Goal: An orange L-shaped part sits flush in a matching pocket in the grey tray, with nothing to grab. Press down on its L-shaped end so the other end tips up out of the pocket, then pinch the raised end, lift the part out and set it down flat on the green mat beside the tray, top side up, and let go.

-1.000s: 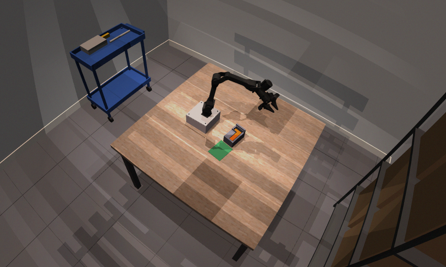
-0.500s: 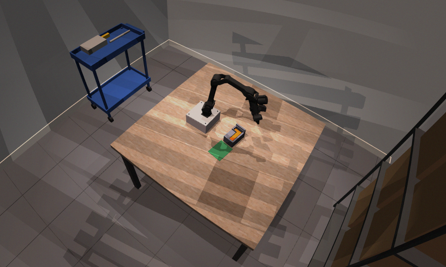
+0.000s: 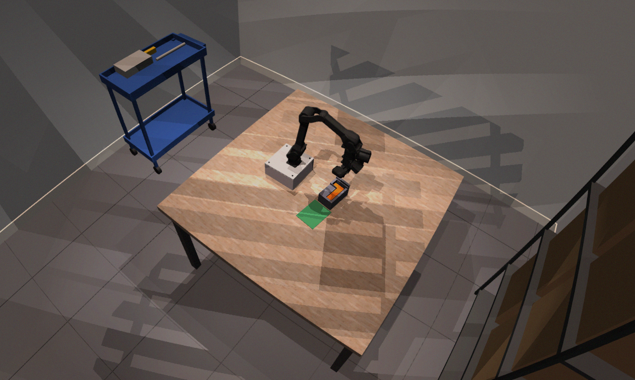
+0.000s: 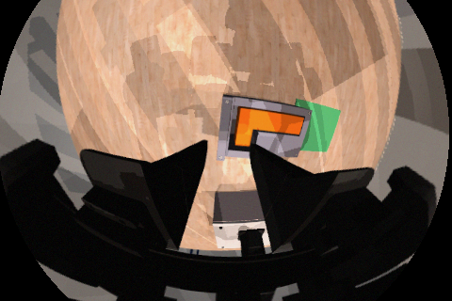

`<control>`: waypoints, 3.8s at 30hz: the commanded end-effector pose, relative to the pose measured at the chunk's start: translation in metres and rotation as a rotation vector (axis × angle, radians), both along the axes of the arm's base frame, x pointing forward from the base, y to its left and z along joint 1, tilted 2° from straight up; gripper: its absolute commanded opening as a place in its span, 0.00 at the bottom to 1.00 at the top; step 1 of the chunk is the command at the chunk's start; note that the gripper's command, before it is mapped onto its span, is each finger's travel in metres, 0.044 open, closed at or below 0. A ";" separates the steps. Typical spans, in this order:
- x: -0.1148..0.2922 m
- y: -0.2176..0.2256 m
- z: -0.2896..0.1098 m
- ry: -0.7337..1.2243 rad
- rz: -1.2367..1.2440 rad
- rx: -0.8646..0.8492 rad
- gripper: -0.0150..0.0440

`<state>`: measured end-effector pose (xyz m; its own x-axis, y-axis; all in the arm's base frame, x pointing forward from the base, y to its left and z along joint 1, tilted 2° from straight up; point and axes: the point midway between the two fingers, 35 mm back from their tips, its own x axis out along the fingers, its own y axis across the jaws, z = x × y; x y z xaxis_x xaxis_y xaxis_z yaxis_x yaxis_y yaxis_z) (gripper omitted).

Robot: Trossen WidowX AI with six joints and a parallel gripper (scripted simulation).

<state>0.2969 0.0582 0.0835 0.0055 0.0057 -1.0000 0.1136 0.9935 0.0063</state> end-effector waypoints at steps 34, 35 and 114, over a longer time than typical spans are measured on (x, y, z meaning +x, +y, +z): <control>-0.004 0.002 -0.107 0.015 -0.021 0.007 0.56; -0.004 0.002 -0.109 0.015 -0.021 0.007 0.56; 0.001 -0.020 0.000 -0.007 0.412 0.007 0.73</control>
